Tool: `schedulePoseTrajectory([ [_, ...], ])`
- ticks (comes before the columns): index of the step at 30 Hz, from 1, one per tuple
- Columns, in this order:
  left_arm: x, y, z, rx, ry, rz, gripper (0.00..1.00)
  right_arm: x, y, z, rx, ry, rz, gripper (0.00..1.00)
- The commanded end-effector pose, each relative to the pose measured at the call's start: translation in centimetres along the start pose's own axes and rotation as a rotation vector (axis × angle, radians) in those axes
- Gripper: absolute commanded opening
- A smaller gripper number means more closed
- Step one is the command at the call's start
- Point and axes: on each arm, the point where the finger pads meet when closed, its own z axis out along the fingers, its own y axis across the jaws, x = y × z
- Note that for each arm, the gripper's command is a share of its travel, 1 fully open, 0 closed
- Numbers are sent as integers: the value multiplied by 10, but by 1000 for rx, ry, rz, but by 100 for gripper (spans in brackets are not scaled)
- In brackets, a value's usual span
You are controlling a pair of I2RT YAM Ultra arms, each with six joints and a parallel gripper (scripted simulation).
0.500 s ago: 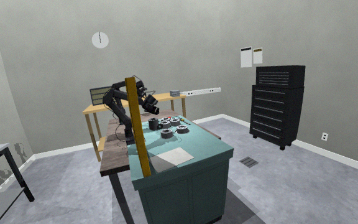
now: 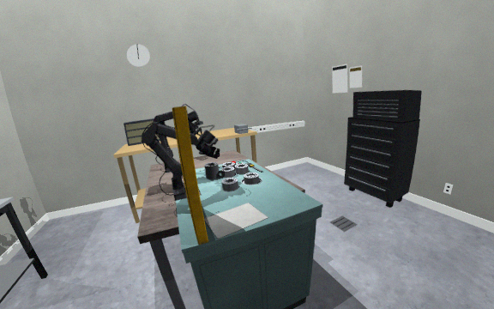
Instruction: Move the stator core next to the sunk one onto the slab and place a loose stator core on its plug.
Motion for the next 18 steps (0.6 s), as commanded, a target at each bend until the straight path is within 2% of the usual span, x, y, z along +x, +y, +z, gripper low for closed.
schedulePoseTrajectory([
  [1, -3, 0, -3, 8, -10, -9, 100, -6, 0, -2, 3, -14, -16, 100],
  [3, -8, 2, -7, 12, -31, -21, 100, -9, 2, -3, -4, -20, -21, 100],
  [4, -8, 2, -7, 12, -31, -21, 100, -9, 2, -3, -4, -20, -21, 37],
  [14, -8, 2, -7, 12, -31, -21, 100, -9, 2, -3, -4, -20, -21, 37],
  [15, -2, 4, -1, 19, -12, -16, 100, -9, -13, -2, 35, 1, 35, 37],
  [18, -8, -2, -1, 50, -25, -20, 100, -6, -16, -3, 52, 19, 102, 37],
])
